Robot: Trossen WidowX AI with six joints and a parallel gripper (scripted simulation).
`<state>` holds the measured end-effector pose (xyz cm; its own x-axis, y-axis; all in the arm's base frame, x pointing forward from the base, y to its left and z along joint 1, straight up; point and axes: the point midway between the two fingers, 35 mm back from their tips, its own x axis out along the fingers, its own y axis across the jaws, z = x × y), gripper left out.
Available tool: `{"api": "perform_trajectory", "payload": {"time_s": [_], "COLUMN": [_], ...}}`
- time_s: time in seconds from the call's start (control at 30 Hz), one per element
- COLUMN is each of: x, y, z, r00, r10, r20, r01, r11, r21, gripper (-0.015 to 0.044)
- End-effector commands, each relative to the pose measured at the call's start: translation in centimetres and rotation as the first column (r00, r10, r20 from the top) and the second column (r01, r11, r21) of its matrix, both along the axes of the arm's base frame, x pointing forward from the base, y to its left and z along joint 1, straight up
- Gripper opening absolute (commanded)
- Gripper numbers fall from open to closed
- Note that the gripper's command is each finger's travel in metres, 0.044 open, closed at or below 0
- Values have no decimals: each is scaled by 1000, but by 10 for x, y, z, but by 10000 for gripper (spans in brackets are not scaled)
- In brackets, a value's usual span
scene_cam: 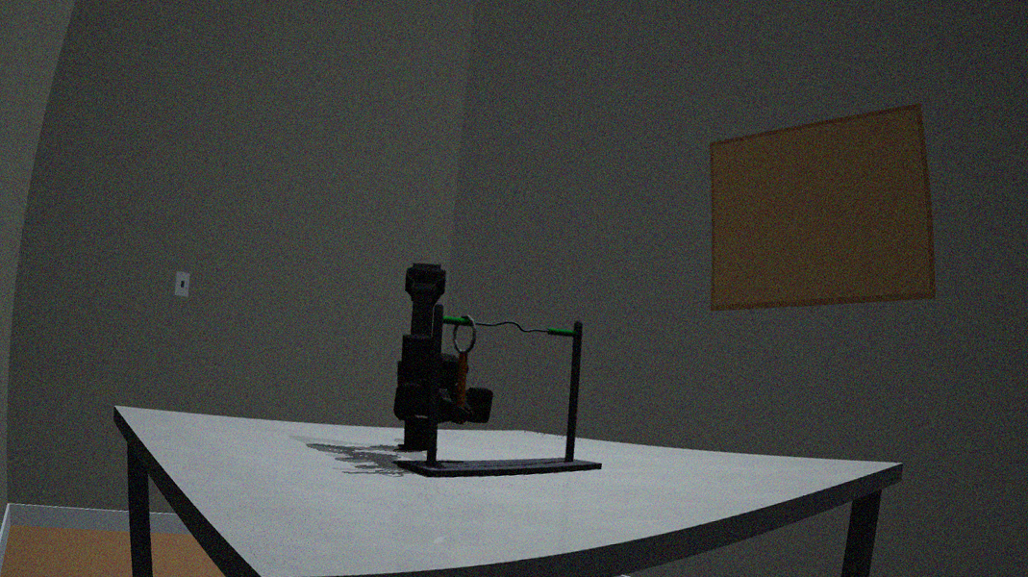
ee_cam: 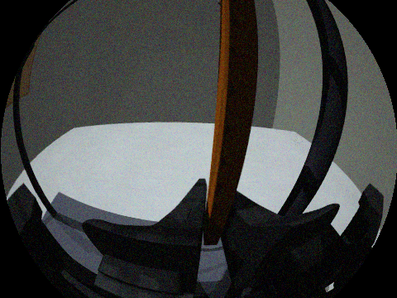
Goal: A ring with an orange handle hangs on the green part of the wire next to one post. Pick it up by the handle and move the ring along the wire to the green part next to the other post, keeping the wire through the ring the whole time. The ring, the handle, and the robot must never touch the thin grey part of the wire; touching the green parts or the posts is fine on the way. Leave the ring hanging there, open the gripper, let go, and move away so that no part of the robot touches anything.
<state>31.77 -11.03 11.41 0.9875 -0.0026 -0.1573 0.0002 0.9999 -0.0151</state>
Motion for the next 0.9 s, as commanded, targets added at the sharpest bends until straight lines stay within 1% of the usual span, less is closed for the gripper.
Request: {"api": "perform_trajectory", "payload": {"time_s": [0.0, 0.03, 0.27, 0.67, 0.87], "x": [0, 0, 0, 0, 0], "y": [0, 0, 0, 1, 1], "z": [0, 0, 1, 20, 22], "r00": [1000, 1000, 1000, 1000, 1000], "r10": [0, 0, 0, 7, 7], "r20": [0, 0, 0, 1, 1], "r01": [0, 0, 0, -7, -7], "r11": [1000, 1000, 1000, 1000, 1000], "r21": [0, 0, 0, 3, 3], "gripper": [-129, -150, -150, -150, -150]}}
